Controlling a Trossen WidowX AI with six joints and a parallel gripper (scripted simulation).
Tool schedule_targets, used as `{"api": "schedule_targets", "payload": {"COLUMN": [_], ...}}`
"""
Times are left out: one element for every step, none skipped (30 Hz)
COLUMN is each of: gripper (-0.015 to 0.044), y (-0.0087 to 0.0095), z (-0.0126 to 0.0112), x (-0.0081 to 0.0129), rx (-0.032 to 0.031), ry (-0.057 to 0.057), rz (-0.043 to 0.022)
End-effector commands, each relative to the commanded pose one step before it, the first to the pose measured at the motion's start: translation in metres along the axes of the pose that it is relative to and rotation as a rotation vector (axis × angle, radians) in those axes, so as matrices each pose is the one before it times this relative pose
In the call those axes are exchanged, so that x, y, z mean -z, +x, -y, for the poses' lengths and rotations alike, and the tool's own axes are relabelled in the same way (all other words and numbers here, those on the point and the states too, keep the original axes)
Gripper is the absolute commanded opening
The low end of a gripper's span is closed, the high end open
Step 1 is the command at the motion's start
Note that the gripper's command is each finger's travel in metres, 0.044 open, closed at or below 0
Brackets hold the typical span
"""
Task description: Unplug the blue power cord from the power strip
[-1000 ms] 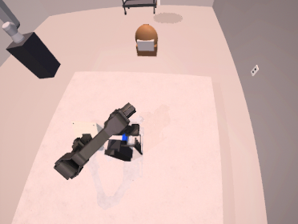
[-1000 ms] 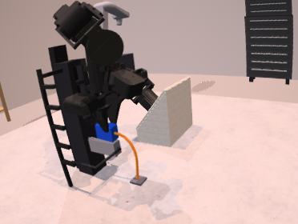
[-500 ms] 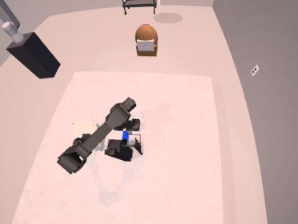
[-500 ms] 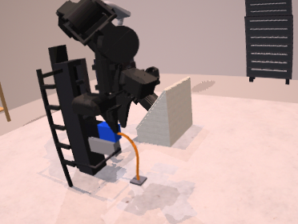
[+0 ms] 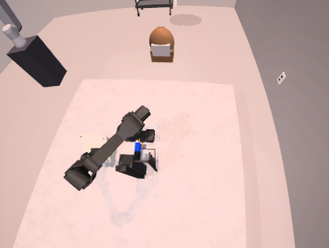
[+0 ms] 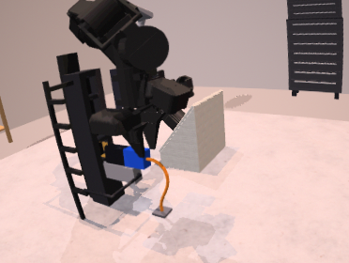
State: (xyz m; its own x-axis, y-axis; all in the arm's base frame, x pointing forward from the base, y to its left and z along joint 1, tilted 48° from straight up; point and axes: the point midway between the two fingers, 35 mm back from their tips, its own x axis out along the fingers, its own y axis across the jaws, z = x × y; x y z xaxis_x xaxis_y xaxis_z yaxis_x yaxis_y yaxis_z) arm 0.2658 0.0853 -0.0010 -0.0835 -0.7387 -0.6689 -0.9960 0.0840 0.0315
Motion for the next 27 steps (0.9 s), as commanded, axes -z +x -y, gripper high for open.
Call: {"api": "schedule_targets", "payload": {"gripper": [0.0160,0.0160,0.0160,0.0160,0.0160,0.0160,0.0160,0.0160,0.0160,0.0160,0.0160,0.0160,0.0160,0.0160,0.0160,0.0160,0.0160,0.0160,0.0160,0.0160,0.0160,0.0160,0.0160,0.0160,0.0160,0.0160,0.0160], "y": [0.00042,0.00000,0.00000,-0.00240,-0.00526,-0.00230,-0.00084,0.00000,0.00000,0.00000,0.00000,0.00000,0.00000,-0.00001,-0.00001,-0.00001,-0.00001,-0.00001,0.00000,0.00000,0.00001,0.00001,0.00002,0.00002,0.00003,0.00003,0.00004], "z": [-0.00044,0.00000,0.00000,-0.00008,-0.00023,-0.00011,-0.00004,0.00000,0.00000,0.00000,0.00000,0.00000,-0.00001,-0.00002,-0.00003,-0.00005,-0.00006,-0.00008,-0.00009,-0.00010,-0.00011,-0.00012,-0.00013,-0.00014,-0.00014,-0.00015,-0.00016], "x": [0.00108,0.00000,0.00000,-0.00020,-0.00043,-0.00019,-0.00007,0.00000,0.00000,0.00000,0.00000,0.00000,0.00026,0.00052,0.00073,0.00095,0.00118,0.00142,0.00158,0.00163,0.00164,0.00164,0.00164,0.00163,0.00163,0.00163,0.00163], "rx": [0.00025,0.00000,0.00000,0.00471,0.01030,0.00449,0.00165,0.00000,0.00000,0.00000,0.00000,0.00000,0.00000,-0.00001,-0.00001,-0.00001,-0.00002,-0.00002,-0.00003,-0.00003,-0.00003,-0.00003,-0.00003,-0.00003,-0.00003,-0.00003,-0.00004], "ry": [-0.0046,0.0000,0.0000,-0.0024,-0.0053,-0.0023,-0.0009,0.0000,0.0000,0.0000,0.0000,0.0000,0.0000,0.0000,0.0000,0.0000,0.0000,0.0000,0.0000,0.0000,0.0000,0.0000,0.0000,0.0000,0.0000,0.0000,0.0000], "rz": [-0.00450,0.00000,0.00000,0.00231,0.00508,0.00223,0.00082,0.00000,0.00000,0.00000,0.00000,0.00000,-0.00001,-0.00002,-0.00003,-0.00004,-0.00005,-0.00007,-0.00008,-0.00009,-0.00009,-0.00010,-0.00010,-0.00011,-0.00011,-0.00012,-0.00012]}}
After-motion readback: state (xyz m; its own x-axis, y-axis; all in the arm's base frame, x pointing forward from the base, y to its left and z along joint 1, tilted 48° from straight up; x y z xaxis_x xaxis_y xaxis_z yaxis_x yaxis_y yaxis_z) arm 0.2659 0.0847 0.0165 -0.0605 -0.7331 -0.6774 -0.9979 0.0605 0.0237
